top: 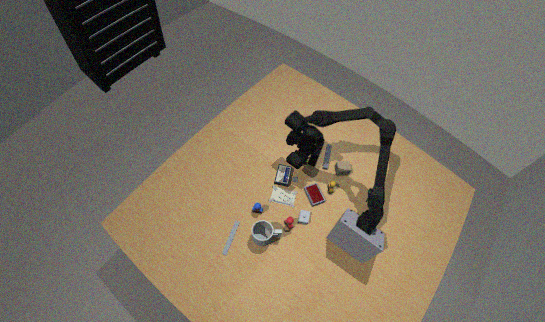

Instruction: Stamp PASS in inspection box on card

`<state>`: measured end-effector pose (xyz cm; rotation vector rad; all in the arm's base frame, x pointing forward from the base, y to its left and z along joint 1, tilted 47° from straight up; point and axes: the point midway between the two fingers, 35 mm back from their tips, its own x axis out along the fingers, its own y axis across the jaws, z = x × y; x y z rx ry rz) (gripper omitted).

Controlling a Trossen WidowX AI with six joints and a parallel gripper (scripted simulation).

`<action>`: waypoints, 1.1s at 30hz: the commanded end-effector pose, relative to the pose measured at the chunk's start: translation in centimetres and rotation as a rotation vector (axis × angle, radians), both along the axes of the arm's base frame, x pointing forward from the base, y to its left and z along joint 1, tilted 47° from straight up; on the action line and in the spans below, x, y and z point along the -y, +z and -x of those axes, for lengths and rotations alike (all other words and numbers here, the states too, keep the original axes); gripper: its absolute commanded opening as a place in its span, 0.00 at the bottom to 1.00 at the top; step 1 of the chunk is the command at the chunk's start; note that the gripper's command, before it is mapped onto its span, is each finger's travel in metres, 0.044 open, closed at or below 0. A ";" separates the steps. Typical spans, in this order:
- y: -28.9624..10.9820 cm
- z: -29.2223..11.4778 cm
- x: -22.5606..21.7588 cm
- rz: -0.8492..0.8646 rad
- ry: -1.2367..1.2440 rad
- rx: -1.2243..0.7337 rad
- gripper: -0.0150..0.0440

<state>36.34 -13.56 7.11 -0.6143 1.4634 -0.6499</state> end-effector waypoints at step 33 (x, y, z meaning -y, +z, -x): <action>1.1 0.3 -1.3 0.005 -0.002 0.003 0.25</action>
